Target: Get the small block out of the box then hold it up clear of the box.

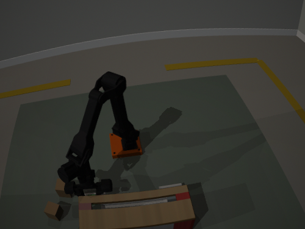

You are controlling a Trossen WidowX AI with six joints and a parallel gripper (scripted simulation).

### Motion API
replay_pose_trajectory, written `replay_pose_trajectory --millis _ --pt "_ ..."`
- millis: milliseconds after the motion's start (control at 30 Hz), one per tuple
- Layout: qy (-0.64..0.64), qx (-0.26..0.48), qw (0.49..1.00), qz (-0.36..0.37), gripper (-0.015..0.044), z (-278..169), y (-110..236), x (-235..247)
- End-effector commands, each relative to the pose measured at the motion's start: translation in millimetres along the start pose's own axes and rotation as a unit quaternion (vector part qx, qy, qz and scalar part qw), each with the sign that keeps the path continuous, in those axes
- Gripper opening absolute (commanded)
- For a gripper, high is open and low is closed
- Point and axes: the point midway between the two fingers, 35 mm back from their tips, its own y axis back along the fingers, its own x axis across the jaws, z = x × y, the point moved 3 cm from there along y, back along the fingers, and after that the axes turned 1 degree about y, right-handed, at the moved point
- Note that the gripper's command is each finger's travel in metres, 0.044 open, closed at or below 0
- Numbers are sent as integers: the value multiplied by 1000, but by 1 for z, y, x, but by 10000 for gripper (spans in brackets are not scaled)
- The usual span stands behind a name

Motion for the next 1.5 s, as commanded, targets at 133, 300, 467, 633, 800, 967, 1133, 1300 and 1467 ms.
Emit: replay_pose_trajectory --millis 133,300,467,633,800,967,1133,1300,1467 --pt "-3 1 1000 0 62 0 -1 0" --pt "-2 1 1000 0 0 -8 14 1" --pt "0 1 1000 0 0 -22 46 1" --pt "0 0 1000 0 0 -25 56 1" --pt "-27 0 1000 14 0 -28 70 -7" --pt "-67 1 997 35 0 -31 91 -18" --pt "-107 6 993 55 0 -32 111 -29" --pt "-147 14 986 74 0 -31 131 -41" --pt "-188 25 977 92 0 -27 150 -52"
